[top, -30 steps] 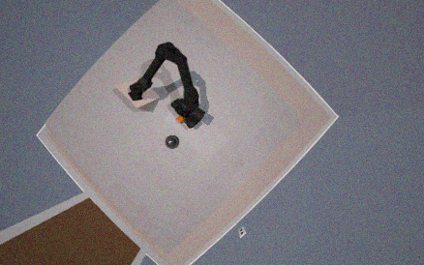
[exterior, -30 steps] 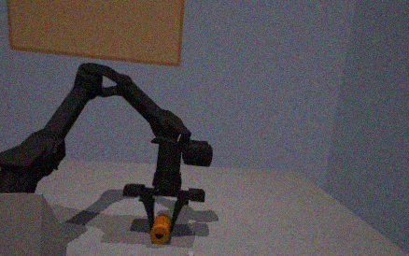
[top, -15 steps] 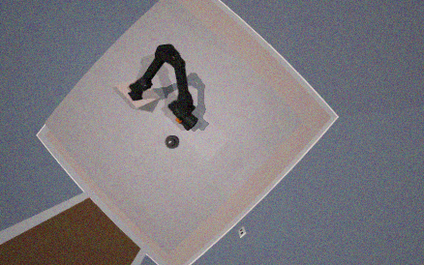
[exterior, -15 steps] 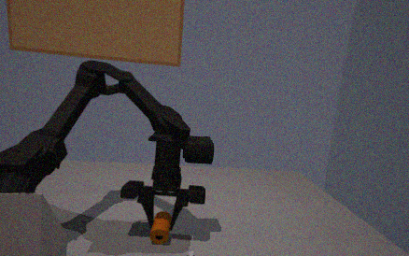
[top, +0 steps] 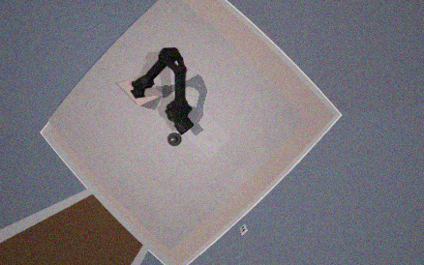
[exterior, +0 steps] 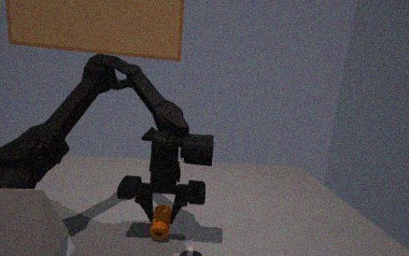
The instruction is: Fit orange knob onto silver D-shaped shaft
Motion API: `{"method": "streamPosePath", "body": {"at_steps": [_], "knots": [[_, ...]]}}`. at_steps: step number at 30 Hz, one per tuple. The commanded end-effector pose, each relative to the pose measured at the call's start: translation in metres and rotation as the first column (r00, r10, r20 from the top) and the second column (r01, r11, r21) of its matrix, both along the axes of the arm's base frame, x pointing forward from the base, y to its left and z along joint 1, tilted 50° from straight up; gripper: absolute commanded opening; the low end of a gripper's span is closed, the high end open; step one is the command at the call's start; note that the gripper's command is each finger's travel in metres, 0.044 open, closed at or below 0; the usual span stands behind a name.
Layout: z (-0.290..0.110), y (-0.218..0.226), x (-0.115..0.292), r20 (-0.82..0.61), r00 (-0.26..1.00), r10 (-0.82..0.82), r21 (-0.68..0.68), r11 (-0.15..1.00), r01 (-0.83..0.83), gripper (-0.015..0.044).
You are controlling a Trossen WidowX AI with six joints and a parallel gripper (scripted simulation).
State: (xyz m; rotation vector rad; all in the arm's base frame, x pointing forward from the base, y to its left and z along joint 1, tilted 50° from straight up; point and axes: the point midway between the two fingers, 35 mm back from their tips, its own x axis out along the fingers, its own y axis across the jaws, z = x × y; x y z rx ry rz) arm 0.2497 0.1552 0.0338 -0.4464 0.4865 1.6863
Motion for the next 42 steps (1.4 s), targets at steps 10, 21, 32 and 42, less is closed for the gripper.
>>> {"method": "streamPosePath", "body": {"at_steps": [10,21,32,42], "knots": [[-0.009,-0.012,0.001,-0.037,0.999,-0.015,0.232,0.972,0.023,0.0179],[-0.019,-0.020,0.000,-0.067,0.998,-0.018,0.411,0.910,0.044,0.0179],[-0.025,-0.025,0.001,-0.098,0.995,-0.019,0.498,0.864,0.065,0.0179],[-0.027,-0.028,0.001,-0.081,0.997,-0.019,0.489,0.871,0.057,0.0179]]}}
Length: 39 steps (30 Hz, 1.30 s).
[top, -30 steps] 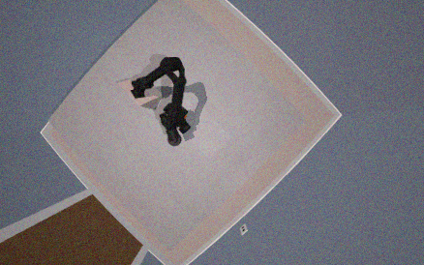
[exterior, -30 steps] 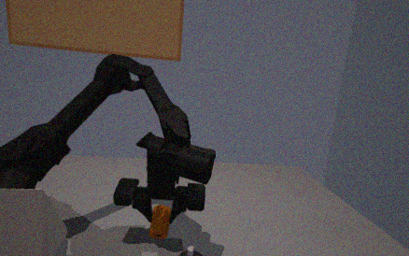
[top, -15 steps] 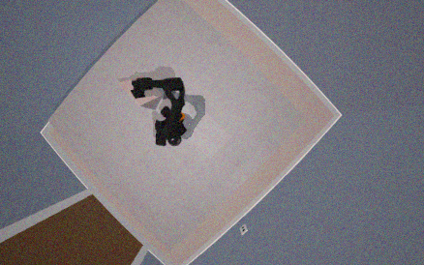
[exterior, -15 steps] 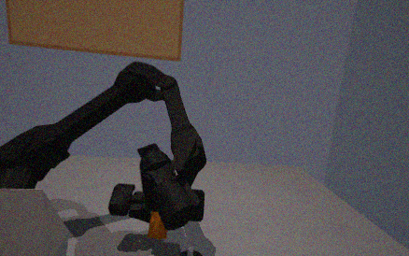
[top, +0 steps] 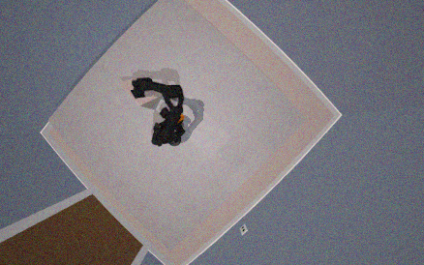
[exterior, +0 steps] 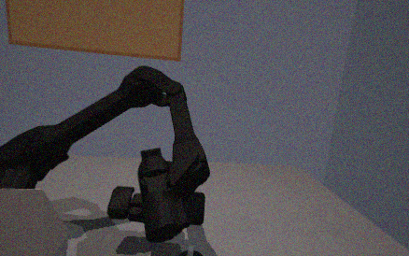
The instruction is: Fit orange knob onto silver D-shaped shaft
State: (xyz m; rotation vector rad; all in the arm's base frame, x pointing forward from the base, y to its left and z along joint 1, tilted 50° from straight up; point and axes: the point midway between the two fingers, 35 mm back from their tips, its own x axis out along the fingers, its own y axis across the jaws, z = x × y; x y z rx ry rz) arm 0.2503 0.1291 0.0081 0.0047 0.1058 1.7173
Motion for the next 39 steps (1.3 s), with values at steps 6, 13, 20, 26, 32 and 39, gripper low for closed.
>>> {"method": "streamPosePath", "body": {"at_steps": [6,13,20,26,32,39], "knots": [[-0.0036,-0.0043,0.0005,0.005,1.000,0.000,0.000,1.000,0.000,0.0179],[-0.0065,-0.0066,0.0006,0.005,1.000,0.000,0.000,1.000,0.000,0.0179],[-0.0058,-0.0050,0.0006,0.004,1.000,-0.001,0.000,1.000,0.001,0.0260],[-0.0058,-0.0050,0.0006,0.004,1.000,-0.001,0.000,1.000,0.001,0.0260],[-0.0058,-0.0050,0.0006,0.004,1.000,-0.001,0.000,1.000,0.001,0.0260],[-0.0058,-0.0050,0.0006,0.004,1.000,-0.001,0.000,1.000,0.001,0.0260]]}}
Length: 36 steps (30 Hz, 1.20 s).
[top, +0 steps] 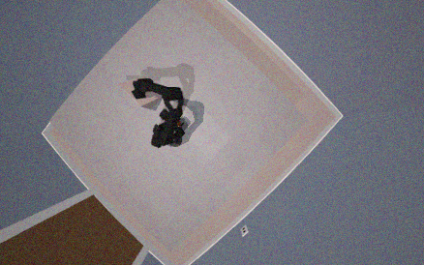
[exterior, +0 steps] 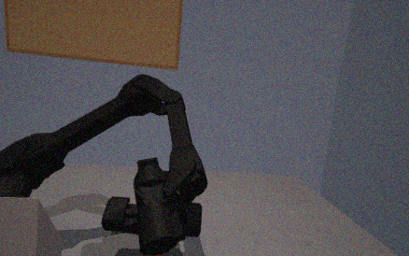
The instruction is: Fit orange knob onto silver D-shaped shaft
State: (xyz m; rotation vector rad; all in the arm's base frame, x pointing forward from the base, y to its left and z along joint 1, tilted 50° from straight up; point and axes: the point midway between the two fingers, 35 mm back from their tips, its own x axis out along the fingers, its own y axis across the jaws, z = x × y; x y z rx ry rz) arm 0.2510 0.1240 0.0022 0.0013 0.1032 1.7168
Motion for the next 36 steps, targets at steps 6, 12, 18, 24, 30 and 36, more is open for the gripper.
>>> {"method": "streamPosePath", "body": {"at_steps": [6,12,18,24,30,36], "knots": [[0.000,0.000,0.000,0.000,1.000,0.000,0.000,1.000,0.000,0.0339],[0.000,0.000,0.000,0.000,1.000,0.000,0.000,1.000,0.000,0.0440],[0.000,0.000,0.000,0.000,1.000,0.000,0.000,1.000,0.000,0.0440],[0.042,-0.045,0.011,-0.019,0.998,-0.053,-0.087,0.995,0.051,0.0440],[0.055,-0.060,0.011,-0.028,0.997,-0.075,-0.122,0.990,0.071,0.0440],[0.053,-0.064,0.005,0.006,1.000,0.017,-0.277,0.961,-0.014,0.0440]]}}
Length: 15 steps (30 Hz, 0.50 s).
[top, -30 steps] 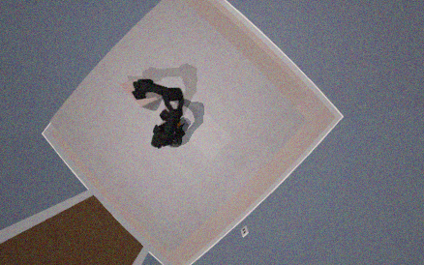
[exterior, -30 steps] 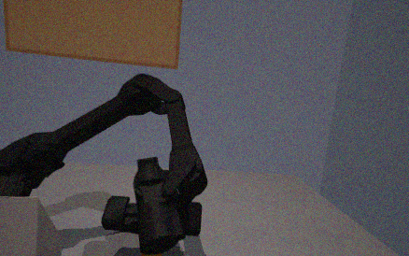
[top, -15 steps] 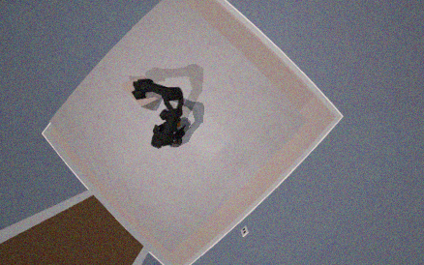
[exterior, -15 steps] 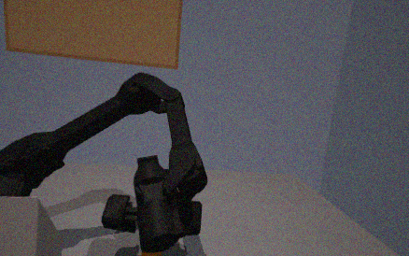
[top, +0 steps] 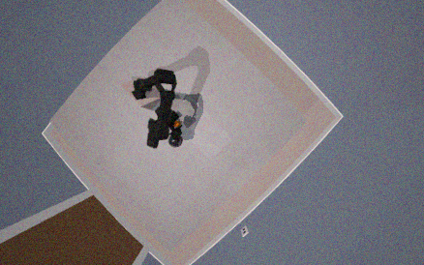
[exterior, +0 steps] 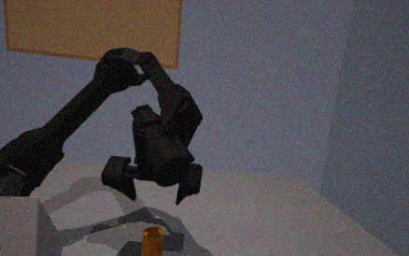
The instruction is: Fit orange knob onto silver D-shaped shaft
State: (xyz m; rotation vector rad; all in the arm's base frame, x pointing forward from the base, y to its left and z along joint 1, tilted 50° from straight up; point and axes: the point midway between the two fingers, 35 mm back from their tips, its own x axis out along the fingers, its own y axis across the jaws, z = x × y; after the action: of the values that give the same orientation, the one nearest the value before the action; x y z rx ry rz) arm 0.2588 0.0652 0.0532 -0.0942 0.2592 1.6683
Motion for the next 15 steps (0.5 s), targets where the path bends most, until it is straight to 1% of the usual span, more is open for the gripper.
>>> {"method": "streamPosePath", "body": {"at_steps": [1,3,5,15], "knots": [[0.001,-0.009,-0.002,0.034,0.996,0.085,-0.197,0.977,-0.077,0.0440],[-0.001,-0.018,0.003,0.053,0.992,0.114,-0.359,0.929,-0.088,0.0440],[-0.001,-0.025,0.008,0.069,0.991,0.114,-0.458,0.886,-0.070,0.0440],[-0.001,-0.026,0.009,0.072,0.991,0.113,-0.470,0.880,-0.066,0.0440]]}}
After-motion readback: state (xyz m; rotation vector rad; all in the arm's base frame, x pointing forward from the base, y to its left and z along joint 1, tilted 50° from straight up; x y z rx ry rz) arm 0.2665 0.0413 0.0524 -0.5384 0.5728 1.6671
